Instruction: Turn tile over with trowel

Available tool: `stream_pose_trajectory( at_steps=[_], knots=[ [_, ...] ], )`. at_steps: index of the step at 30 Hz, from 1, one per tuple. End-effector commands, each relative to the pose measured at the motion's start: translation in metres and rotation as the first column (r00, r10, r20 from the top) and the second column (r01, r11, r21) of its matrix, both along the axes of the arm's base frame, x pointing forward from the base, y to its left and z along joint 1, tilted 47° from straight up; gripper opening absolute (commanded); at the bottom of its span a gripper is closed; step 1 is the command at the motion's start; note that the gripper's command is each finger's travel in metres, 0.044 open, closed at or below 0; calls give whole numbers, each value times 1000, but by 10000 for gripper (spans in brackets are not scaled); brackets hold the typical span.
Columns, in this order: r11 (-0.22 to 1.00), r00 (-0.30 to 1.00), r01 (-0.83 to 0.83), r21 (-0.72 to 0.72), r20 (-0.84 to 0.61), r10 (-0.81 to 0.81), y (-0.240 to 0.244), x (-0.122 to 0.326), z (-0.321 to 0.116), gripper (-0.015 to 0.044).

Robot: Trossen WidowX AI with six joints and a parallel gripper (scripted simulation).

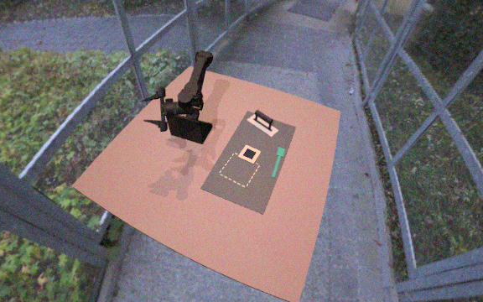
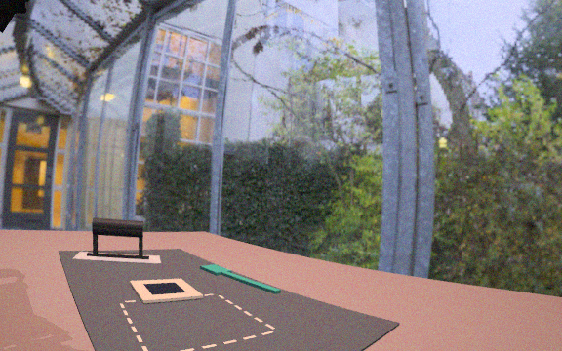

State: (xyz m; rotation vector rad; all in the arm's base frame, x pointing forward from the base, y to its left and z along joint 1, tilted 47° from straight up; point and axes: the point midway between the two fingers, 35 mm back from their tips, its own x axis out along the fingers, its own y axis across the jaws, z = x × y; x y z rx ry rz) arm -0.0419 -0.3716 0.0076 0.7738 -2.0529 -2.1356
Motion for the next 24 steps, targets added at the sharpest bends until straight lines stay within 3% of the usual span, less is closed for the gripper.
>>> stream_pose_trajectory(
  at_steps=[1, 11, 21, 24],
  knots=[
    [1000, 1000, 0, 0, 0, 0, 0, 0, 0, 374],
    [1000, 1000, 0, 0, 0, 0, 0, 0, 0, 111],
    [1000, 1000, 0, 0, 0, 0, 0, 0, 0, 100],
    [1000, 1000, 0, 0, 0, 0, 0, 0, 0, 21]
  ],
)
